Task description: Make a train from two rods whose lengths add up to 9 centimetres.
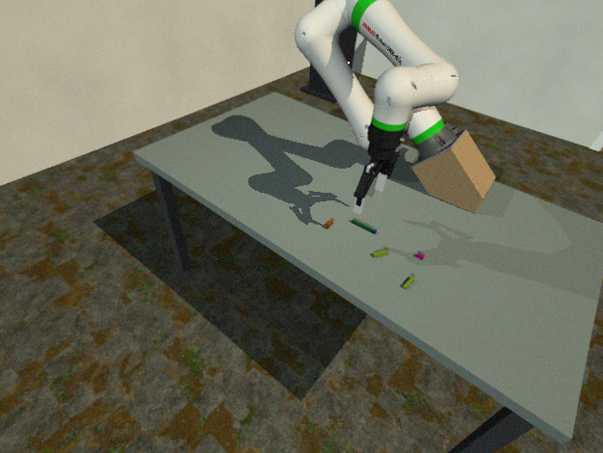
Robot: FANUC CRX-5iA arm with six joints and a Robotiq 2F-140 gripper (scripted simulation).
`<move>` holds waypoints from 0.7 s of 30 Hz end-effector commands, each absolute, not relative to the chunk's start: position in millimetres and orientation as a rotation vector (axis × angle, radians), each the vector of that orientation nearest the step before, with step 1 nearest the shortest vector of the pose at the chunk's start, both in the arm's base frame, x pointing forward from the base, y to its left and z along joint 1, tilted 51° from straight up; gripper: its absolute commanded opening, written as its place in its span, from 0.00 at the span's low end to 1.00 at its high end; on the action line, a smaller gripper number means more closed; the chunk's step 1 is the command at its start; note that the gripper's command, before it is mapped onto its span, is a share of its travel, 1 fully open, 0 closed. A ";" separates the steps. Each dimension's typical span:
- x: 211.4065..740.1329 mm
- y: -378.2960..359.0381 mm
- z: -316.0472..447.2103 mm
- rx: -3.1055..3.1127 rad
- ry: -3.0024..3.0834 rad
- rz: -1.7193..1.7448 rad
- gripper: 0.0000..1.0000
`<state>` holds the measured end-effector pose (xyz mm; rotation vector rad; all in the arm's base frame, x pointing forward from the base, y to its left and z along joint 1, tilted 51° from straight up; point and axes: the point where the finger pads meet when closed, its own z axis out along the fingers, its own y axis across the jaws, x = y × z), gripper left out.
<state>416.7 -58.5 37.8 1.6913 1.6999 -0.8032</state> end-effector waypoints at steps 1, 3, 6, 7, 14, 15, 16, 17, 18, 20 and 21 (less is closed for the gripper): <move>416.9 -57.3 38.6 1.691 1.700 -0.803 1.00; 416.9 -55.2 40.4 1.691 1.700 -0.803 1.00; 416.9 -49.2 45.3 1.691 1.700 -0.803 1.00; 416.9 -46.5 47.5 1.691 1.700 -0.803 1.00; 416.8 -29.1 61.8 1.691 1.700 -0.803 1.00; 416.8 -25.4 64.9 1.691 1.700 -0.803 1.00; 416.8 -21.7 67.9 1.691 1.700 -0.803 1.00; 416.8 -18.2 70.7 1.691 1.700 -0.803 1.00; 416.8 -15.0 73.4 1.691 1.700 -0.803 1.00; 416.8 -9.3 78.1 1.691 1.700 -0.803 1.00; 416.8 -6.9 80.0 1.691 1.700 -0.803 1.00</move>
